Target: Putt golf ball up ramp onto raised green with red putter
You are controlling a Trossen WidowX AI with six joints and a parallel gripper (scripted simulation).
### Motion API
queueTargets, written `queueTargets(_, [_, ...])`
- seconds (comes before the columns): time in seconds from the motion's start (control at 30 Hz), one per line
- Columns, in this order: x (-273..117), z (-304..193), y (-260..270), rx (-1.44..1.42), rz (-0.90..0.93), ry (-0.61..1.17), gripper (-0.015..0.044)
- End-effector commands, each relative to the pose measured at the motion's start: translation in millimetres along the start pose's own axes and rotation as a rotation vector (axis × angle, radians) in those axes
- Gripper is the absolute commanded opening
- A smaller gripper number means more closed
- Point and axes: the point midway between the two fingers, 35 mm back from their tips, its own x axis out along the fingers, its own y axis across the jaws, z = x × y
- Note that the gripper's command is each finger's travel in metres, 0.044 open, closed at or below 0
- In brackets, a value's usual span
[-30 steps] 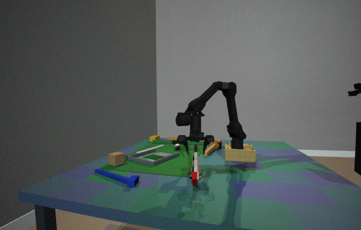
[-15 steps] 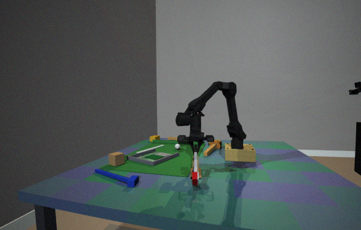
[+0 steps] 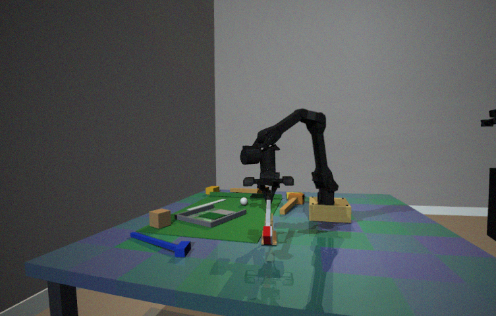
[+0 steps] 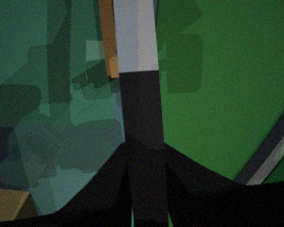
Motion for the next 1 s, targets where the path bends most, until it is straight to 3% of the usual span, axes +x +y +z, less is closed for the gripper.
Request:
queueTargets(0.0, [-33,3,-2,-0.002,-0.021,-0.021,0.0])
queueTargets(0.23, [-65,0,2,-0.002,-0.02,-0.02,0.0])
queueTargets(0.43, [-55,-5,1,0.015,-0.01,-0.006,0.0])
queueTargets(0.97, [-51,-84,-20,0.391,-0.004,0.001,0.0])
